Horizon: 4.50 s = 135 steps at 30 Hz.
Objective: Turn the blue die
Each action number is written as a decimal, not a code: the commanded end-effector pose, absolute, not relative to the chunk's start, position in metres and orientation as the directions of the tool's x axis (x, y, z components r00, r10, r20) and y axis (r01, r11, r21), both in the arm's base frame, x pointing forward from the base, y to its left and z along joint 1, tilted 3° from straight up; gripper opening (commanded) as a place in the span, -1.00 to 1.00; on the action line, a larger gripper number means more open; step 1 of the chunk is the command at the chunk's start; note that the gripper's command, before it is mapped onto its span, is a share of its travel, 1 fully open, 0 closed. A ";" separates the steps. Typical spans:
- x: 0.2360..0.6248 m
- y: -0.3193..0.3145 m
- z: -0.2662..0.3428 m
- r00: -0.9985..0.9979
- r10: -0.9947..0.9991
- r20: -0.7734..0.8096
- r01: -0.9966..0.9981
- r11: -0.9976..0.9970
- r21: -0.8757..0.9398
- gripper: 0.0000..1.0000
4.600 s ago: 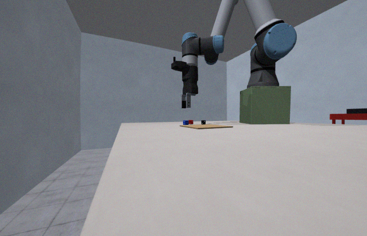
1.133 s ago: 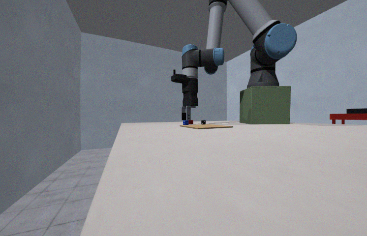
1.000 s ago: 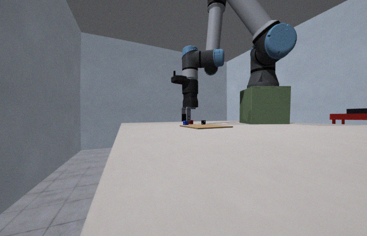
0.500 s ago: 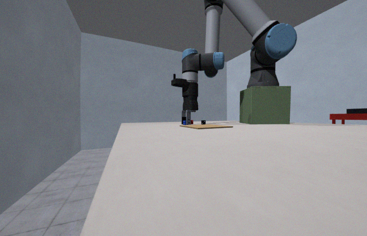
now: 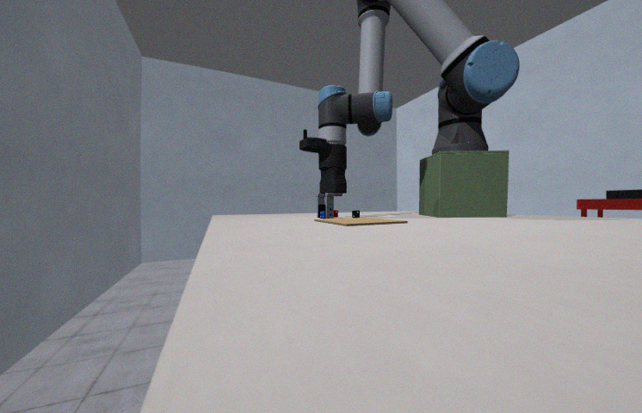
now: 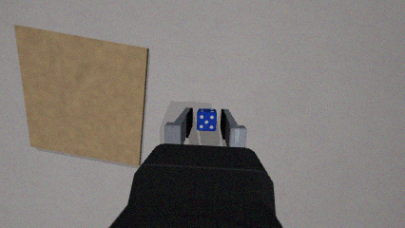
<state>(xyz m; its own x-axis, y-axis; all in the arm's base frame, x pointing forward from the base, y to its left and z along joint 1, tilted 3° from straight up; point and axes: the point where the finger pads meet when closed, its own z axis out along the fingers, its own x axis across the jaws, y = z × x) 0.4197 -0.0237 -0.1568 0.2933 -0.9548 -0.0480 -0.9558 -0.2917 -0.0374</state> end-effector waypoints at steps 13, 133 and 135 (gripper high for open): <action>0.420 -0.024 -0.156 0.293 -0.955 -0.047 -0.956 -0.292 -0.038 0.40; 0.418 -0.023 -0.056 0.385 -0.922 -0.043 -0.923 -0.384 -0.043 -0.19; 0.419 -0.021 -0.056 0.415 -0.909 -0.042 -0.910 -0.413 -0.044 -0.19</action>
<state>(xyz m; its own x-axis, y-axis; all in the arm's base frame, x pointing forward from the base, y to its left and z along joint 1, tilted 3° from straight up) 0.4179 -0.0234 -0.0566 0.3732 -0.9267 -0.0443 -0.9275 -0.3716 -0.0410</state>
